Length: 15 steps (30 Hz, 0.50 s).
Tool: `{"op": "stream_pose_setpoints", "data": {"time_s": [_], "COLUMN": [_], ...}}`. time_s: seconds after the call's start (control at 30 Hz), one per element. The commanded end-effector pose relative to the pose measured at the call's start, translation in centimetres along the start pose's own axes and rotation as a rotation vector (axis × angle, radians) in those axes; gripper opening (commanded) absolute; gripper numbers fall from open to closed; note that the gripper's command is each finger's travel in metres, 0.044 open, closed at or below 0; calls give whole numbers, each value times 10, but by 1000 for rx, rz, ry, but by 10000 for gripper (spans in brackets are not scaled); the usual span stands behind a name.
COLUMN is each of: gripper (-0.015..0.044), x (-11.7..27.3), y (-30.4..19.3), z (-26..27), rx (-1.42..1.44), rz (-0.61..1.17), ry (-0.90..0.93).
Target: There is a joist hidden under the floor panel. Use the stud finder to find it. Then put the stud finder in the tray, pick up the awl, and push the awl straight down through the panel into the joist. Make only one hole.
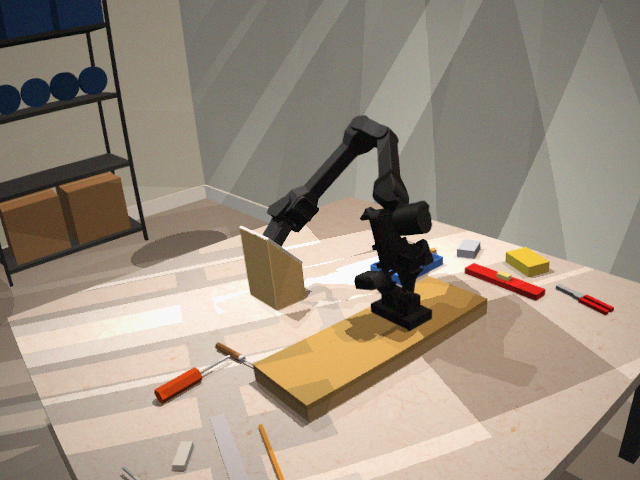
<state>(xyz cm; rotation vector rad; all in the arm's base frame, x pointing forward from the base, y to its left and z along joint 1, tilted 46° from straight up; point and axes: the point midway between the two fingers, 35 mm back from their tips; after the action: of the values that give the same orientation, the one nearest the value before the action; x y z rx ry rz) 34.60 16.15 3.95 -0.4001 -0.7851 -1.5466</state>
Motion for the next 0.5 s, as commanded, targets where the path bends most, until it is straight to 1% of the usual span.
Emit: {"op": "stream_pose_setpoints", "data": {"time_s": [0.0, 0.47], "gripper": [0, 0], "x": [0, 0], "y": [0, 1], "z": [14, 39], "rx": [11, 10], "rz": [3, 3], "ry": [10, 11]}}
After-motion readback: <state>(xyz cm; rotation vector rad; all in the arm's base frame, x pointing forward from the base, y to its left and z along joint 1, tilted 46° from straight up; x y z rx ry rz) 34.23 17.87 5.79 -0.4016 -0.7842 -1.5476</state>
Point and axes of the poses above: the point midway between the two fingers, 35 mm back from their tips, its own x axis back along the fingers, its own z axis across the jaws, y = z × x, and after that the axes turned 3 degrees about x, right-handed
